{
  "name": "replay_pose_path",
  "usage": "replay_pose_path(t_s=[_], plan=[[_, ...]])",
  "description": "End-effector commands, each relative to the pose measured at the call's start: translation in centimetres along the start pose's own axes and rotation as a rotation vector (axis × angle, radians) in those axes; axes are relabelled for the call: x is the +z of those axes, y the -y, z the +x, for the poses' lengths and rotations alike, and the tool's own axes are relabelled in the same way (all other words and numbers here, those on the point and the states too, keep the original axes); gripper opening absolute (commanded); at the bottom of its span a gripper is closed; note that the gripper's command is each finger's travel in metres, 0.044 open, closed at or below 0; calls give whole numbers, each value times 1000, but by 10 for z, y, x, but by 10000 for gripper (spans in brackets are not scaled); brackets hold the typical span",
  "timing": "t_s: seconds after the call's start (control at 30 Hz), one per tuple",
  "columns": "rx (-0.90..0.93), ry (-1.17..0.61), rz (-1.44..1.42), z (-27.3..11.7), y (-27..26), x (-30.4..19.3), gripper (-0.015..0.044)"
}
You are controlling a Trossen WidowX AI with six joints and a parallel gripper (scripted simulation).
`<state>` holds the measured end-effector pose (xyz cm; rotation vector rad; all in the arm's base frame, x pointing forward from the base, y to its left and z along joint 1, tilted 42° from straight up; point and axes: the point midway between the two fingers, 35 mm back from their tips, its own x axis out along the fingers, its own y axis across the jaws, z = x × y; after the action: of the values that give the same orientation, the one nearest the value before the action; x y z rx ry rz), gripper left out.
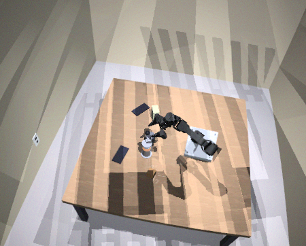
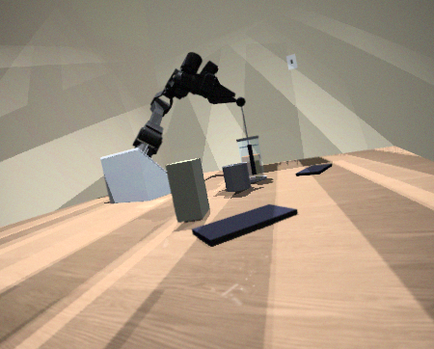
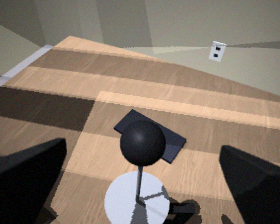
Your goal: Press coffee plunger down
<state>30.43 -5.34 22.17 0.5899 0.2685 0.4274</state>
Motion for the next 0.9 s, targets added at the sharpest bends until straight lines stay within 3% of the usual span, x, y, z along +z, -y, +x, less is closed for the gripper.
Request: replay_pose_path(t_s=[0.0,0.43,0.83,0.87], plan=[[-3,1,5,8,1,-1,440],[0,4,5,25,-1,-1,440],[0,4,5,25,-1,-1,125],[0,4,5,25,-1,-1,125]])
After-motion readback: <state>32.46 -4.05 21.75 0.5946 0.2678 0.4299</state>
